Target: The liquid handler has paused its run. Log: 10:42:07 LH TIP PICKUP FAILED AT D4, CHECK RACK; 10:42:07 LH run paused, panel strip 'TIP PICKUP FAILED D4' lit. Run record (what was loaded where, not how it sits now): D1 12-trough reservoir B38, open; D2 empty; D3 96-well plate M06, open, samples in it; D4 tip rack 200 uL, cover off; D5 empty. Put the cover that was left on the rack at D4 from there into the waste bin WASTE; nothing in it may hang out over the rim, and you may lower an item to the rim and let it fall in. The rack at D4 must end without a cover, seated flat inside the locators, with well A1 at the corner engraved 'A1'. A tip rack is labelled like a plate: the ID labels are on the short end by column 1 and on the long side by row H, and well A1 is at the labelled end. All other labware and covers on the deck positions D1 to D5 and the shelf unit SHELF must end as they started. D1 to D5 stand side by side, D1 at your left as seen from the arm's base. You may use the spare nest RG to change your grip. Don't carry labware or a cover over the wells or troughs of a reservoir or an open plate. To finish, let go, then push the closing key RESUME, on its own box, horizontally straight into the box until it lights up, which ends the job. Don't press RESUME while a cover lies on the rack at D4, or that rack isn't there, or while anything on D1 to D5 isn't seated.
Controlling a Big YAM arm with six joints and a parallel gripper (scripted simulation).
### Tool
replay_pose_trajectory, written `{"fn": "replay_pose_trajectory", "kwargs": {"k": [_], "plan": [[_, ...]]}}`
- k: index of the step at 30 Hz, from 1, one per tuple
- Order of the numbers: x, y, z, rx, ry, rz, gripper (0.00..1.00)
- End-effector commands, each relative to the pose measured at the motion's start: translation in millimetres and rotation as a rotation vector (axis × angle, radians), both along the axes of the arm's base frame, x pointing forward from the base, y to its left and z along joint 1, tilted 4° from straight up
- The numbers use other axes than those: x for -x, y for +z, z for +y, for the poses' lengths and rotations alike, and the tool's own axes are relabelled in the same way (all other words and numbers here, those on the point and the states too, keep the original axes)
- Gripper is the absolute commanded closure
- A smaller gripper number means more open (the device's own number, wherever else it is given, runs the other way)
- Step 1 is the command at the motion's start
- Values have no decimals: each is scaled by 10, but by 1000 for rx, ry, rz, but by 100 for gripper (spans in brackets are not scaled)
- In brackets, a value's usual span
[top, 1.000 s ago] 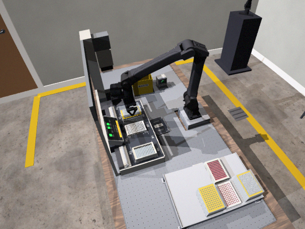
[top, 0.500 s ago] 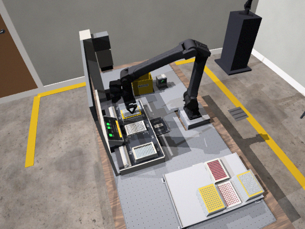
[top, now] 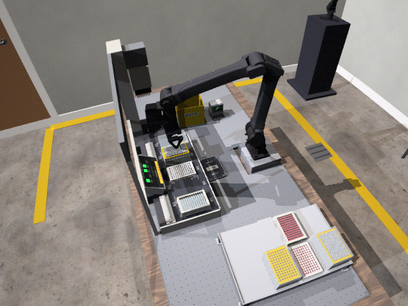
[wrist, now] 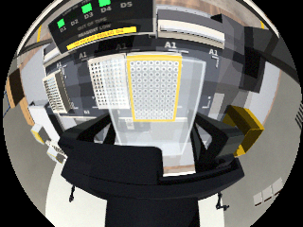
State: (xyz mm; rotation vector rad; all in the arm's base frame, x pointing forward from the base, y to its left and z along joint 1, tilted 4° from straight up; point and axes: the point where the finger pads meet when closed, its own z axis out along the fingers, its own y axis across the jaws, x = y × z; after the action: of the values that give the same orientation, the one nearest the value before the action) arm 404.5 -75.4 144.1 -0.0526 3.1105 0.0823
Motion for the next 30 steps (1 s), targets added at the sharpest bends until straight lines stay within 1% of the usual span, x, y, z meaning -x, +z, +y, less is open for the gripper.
{"fn": "replay_pose_trajectory", "kwargs": {"k": [1,2,5,12,16,18,19,24,30], "plan": [[-185,361,-109,17,-5,-77,100],[-192,302,-111,13,-6,-58,100],[-178,430,-111,17,-5,-77,100],[-172,517,-117,15,-5,-69,100],[-160,618,-119,17,-4,-77,100],[-160,618,-119,17,-4,-77,100],[-174,537,-123,12,-6,-54,100],[-149,720,-122,17,-4,-78,100],[-146,785,-128,16,-5,-69,100]]}}
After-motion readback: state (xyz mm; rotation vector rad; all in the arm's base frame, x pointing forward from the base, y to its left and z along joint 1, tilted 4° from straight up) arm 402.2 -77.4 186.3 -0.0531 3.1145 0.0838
